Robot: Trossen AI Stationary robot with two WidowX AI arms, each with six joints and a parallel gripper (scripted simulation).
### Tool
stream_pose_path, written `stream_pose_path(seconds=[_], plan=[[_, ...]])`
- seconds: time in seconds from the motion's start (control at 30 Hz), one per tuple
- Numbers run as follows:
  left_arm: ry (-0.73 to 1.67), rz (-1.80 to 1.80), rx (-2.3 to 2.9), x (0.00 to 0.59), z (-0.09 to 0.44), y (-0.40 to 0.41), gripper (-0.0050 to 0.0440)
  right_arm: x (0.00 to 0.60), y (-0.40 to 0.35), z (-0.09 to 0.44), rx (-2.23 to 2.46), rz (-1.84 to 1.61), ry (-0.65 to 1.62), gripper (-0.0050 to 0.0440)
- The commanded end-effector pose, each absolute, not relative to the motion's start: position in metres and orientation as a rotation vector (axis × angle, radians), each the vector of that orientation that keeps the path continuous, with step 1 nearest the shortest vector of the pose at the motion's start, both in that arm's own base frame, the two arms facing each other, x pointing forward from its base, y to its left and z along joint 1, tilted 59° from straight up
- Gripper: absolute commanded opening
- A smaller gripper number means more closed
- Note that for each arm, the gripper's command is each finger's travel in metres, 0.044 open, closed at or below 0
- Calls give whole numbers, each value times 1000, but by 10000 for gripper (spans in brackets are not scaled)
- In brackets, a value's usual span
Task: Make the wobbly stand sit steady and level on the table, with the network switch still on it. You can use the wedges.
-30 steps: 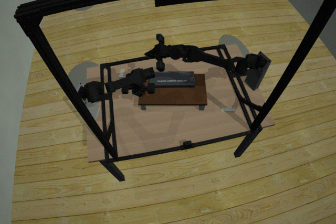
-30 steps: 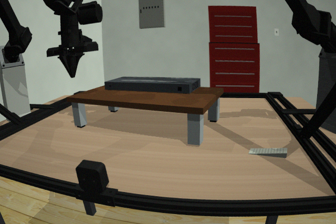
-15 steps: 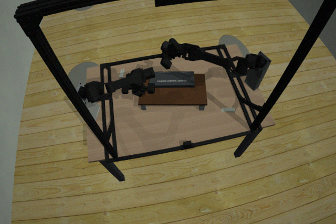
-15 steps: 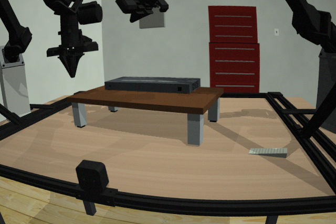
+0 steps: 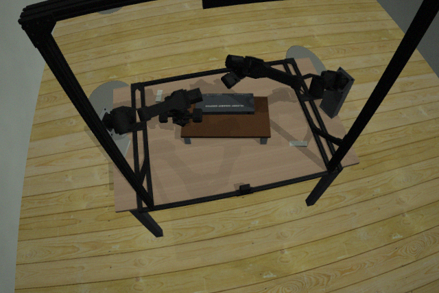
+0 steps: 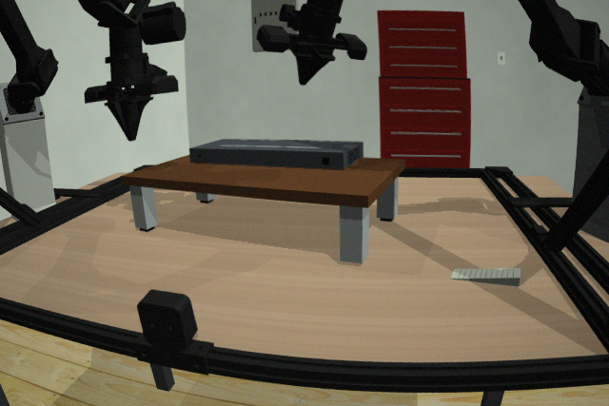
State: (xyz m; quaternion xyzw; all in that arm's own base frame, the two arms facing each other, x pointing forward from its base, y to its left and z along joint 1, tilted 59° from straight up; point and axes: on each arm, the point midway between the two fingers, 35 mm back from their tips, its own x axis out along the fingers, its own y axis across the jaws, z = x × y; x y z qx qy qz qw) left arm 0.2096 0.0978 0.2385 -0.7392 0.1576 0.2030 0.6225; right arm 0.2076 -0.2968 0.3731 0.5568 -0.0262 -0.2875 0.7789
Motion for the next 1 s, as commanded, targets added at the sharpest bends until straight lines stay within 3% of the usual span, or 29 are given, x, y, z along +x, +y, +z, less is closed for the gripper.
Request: stream_pose_path(seconds=[0.0,0.13,0.47,0.97], plan=[[362,466,-1698,210,238,98,0,208,-286,350,1322,-601,-7,0],[362,466,-1698,210,238,98,0,209,-288,348,1328,-611,-2,0],[362,466,-1698,210,238,98,0,204,-214,244,1992,-589,246,0],[362,466,-1698,210,238,98,0,204,-209,239,2082,-586,279,0]])
